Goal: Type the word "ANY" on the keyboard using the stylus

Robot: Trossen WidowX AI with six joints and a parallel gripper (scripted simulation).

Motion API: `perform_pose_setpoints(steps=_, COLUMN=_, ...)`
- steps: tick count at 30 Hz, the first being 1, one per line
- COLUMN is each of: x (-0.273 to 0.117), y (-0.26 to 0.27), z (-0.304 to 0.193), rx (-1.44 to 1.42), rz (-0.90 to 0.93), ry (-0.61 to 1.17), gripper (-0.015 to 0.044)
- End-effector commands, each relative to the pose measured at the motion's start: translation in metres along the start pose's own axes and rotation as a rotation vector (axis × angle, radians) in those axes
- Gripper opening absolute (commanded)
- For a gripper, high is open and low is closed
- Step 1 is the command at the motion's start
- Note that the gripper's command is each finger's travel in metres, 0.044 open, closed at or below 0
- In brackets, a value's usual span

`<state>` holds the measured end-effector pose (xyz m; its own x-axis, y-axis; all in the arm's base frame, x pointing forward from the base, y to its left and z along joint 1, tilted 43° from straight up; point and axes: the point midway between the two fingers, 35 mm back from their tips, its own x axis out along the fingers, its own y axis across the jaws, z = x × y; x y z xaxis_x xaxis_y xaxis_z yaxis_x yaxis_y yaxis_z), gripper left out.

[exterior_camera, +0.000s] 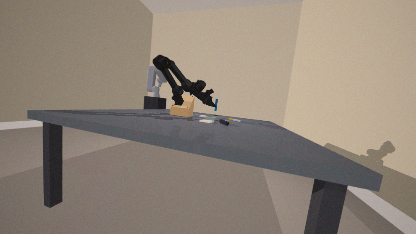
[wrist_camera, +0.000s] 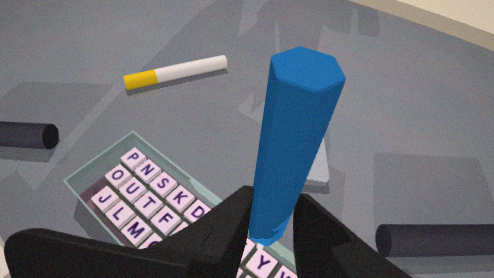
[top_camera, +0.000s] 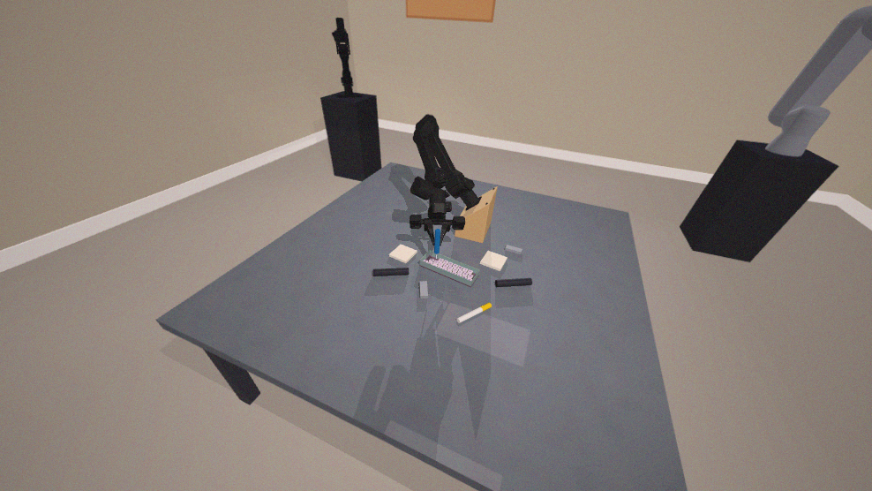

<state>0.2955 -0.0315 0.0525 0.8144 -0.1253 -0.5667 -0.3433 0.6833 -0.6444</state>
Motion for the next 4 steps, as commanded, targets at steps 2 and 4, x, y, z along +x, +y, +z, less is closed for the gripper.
perform_pose_setpoints(steps=2, x=-0.0008, y=-0.0027, z=0.0040, rx=0.004, rz=-0.007, ry=-0.005, gripper=0.0081)
perform_pose_setpoints(steps=4, x=-0.0008, y=-0.0027, z=0.0040, rx=0.004, rz=-0.007, ry=-0.005, gripper=0.0081)
